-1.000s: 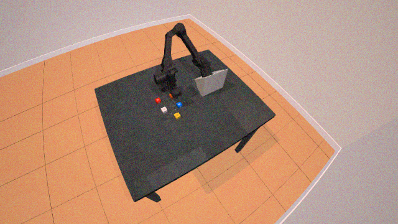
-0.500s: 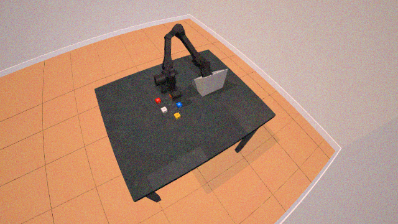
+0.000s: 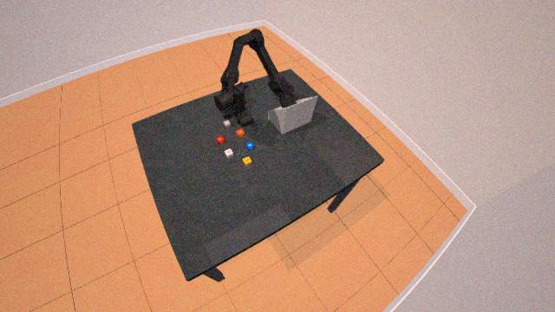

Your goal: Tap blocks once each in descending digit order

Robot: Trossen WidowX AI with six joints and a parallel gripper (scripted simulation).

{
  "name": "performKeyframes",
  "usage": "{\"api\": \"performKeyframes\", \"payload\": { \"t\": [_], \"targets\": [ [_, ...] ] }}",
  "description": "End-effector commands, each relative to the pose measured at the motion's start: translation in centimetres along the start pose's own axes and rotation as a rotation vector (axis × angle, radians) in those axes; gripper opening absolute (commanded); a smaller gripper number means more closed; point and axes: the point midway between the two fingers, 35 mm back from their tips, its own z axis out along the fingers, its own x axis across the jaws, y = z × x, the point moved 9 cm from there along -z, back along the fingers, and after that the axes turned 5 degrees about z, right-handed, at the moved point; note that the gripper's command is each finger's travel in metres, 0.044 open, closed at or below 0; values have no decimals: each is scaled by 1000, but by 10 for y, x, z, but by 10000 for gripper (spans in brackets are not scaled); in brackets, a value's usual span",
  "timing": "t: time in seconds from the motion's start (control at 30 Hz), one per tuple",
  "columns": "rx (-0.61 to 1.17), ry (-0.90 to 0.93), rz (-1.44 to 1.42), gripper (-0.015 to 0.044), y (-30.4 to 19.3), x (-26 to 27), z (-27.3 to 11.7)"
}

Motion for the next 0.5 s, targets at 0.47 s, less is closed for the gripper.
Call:
{"api": "performKeyframes", "payload": {
  "t": [0.47],
  "targets": [
    [-6, -3, 12, 20, 25, -91, -30]
  ]
}}
